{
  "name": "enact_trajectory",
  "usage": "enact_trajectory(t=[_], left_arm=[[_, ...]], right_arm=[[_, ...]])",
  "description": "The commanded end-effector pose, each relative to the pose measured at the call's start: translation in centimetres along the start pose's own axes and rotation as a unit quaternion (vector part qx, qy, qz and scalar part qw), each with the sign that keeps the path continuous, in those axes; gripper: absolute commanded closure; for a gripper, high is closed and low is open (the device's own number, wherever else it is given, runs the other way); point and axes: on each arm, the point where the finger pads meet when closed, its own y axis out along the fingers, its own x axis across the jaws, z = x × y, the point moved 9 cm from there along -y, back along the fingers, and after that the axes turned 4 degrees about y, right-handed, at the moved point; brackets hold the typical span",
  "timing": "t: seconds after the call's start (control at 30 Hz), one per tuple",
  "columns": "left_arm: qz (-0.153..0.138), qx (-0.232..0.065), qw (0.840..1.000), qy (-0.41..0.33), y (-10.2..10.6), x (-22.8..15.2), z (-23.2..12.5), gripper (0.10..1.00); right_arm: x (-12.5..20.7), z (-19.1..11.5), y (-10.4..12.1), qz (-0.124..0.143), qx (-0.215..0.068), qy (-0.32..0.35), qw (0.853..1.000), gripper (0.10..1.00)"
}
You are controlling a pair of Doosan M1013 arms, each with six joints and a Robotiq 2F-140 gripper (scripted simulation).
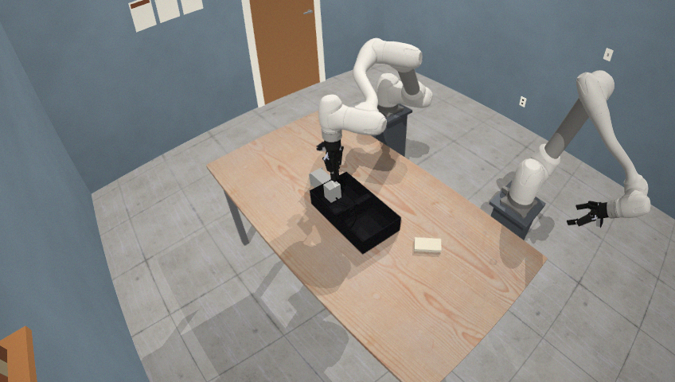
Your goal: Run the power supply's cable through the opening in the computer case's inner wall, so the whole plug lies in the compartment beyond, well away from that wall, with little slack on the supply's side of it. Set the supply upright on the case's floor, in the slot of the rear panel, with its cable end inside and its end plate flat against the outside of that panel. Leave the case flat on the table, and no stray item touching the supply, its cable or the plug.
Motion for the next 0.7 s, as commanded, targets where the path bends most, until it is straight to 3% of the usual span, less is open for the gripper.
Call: enact_trajectory(t=[0.0,0.3,0.67], left_arm=[[0.000,0.000,1.000,0.000,0.0,0.0,0.0,0.098],[0.000,0.000,1.000,0.000,0.0,0.0,0.0,0.098],[0.000,0.000,1.000,0.000,0.0,0.0,0.0,0.098]], right_arm=[[-0.4,-2.7,0.3,0.000,-0.001,-0.049,0.999,0.902],[-0.7,-5.7,0.8,0.000,-0.001,-0.102,0.995,0.902],[-0.7,-5.9,0.8,0.000,-0.001,-0.104,0.995,0.902]])
